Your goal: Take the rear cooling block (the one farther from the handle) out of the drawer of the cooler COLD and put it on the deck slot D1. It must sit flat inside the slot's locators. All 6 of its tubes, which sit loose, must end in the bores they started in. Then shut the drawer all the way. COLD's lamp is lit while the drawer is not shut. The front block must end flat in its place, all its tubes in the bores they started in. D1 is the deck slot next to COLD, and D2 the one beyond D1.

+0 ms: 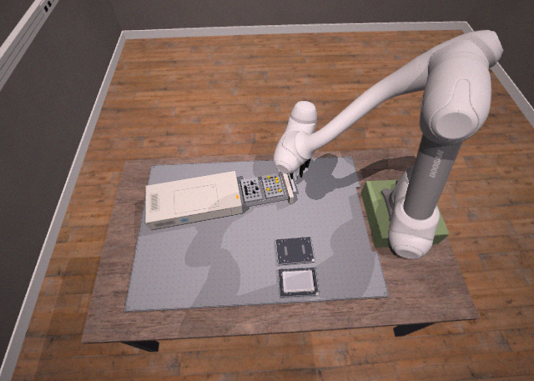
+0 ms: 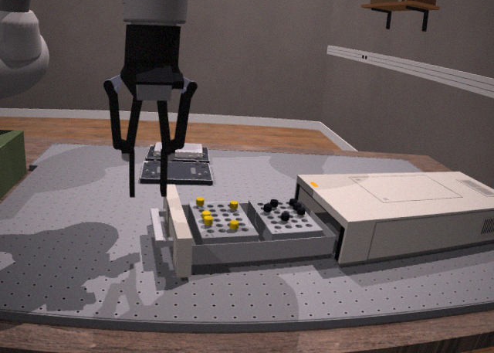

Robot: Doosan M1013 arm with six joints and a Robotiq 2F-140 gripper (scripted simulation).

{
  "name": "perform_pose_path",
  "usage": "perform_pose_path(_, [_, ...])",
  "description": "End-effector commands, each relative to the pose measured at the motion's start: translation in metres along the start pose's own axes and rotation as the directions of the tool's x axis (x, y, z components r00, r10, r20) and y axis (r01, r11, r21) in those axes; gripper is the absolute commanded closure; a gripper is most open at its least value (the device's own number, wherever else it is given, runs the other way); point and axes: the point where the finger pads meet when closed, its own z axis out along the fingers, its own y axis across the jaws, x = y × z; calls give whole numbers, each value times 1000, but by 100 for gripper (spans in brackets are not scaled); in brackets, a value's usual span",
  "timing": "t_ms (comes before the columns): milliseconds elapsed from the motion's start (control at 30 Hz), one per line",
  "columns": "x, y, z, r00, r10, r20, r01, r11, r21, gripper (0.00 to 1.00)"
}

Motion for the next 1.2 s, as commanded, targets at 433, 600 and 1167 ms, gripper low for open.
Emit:
perform_pose_path(433, [0, -1, -19, 1000, 0, 0, 0, 1000, 1, 66])
perform_pose_path(600, [0, -1, -26, 1000, 0, 0, 0, 1000, 1, 66])
perform_pose_path(1167, [0, -1, -46, 1000, 0, 0, 0, 1000, 1, 66])
